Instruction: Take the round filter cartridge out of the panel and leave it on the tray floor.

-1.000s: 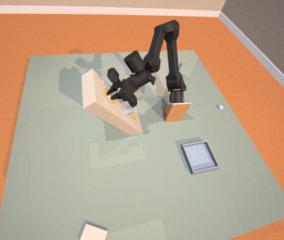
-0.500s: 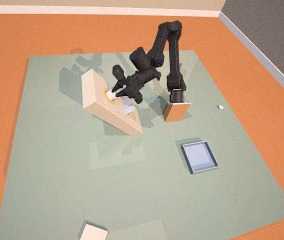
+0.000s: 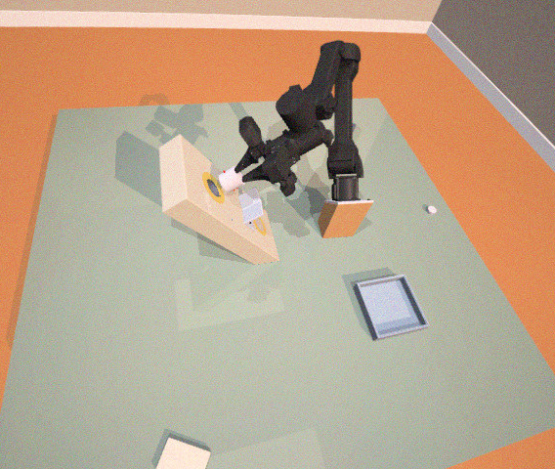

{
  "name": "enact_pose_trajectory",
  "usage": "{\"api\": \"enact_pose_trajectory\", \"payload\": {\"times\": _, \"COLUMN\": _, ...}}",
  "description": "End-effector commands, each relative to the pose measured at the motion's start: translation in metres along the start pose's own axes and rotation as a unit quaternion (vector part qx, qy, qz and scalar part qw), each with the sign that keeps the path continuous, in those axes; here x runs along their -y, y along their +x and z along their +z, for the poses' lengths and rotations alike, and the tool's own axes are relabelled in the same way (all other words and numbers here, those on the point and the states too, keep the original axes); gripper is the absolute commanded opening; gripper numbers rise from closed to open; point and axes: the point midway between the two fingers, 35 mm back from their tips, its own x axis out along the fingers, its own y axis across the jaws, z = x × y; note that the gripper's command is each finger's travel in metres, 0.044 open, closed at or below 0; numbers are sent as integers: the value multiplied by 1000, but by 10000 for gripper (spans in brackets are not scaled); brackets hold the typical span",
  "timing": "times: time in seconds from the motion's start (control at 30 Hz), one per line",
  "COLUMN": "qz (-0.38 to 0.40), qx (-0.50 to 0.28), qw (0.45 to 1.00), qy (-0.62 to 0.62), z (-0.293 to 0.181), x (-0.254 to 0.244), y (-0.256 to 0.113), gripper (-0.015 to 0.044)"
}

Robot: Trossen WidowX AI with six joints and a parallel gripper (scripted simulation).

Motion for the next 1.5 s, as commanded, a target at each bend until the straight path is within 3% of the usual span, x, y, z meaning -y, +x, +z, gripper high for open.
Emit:
{"api": "enact_pose_trajectory", "payload": {"times": 0.0, "qz": -3, "qx": -1, "qw": 1000, "qy": 5, "z": -3, "x": -9, "y": 0, "gripper": 0}}
{"api": "enact_pose_trajectory", "payload": {"times": 0.67, "qz": -3, "qx": -2, "qw": 1000, "qy": 4, "z": -23, "x": -69, "y": 8, "gripper": 0}}
{"api": "enact_pose_trajectory", "payload": {"times": 0.83, "qz": 0, "qx": -6, "qw": 1000, "qy": 2, "z": -21, "x": -65, "y": 8, "gripper": 112}}
{"api": "enact_pose_trajectory", "payload": {"times": 1.3, "qz": -3, "qx": -2, "qw": 1000, "qy": 4, "z": -22, "x": -67, "y": 8, "gripper": 112}}
{"api": "enact_pose_trajectory", "payload": {"times": 1.47, "qz": -3, "qx": -1, "qw": 1000, "qy": 5, "z": -7, "x": -21, "y": 3, "gripper": 112}}
